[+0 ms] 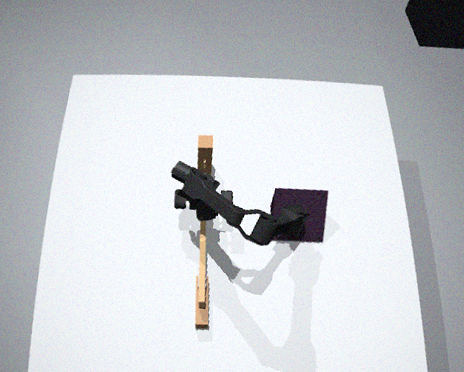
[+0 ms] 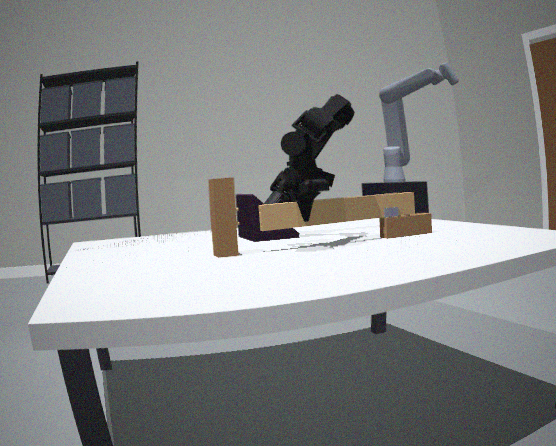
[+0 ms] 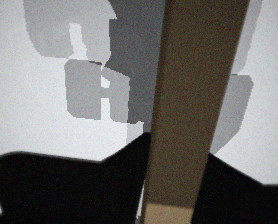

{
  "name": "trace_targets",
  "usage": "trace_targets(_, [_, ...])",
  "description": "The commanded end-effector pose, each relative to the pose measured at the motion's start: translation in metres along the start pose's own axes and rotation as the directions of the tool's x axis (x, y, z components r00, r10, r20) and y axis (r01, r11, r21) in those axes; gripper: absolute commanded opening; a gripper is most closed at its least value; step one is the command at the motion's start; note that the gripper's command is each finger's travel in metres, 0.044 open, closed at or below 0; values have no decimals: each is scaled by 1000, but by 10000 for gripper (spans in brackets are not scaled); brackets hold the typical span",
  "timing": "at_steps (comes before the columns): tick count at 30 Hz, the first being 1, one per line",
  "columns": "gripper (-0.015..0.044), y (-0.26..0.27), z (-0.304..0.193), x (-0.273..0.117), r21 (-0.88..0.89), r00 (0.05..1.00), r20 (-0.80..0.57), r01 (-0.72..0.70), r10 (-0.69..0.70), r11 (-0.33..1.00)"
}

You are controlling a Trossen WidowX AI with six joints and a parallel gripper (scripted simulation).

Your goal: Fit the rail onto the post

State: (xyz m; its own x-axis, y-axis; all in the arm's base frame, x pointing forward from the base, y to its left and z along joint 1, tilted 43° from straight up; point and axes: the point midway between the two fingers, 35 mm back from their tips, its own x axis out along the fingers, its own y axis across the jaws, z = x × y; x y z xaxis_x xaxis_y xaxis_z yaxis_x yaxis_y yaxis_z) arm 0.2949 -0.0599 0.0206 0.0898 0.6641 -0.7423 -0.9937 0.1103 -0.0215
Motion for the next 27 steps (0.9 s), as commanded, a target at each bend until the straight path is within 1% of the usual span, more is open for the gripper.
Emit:
trace_targets(1, [0, -2, -1, -6, -2, 1000, 1, 12, -12, 1000])
trace_targets(13, [0, -2, -1, -11, -2, 1000, 0, 12, -12, 1000])
trace_targets(27, [0, -1, -1, -5, -2, 1000, 1, 12, -12, 1000])
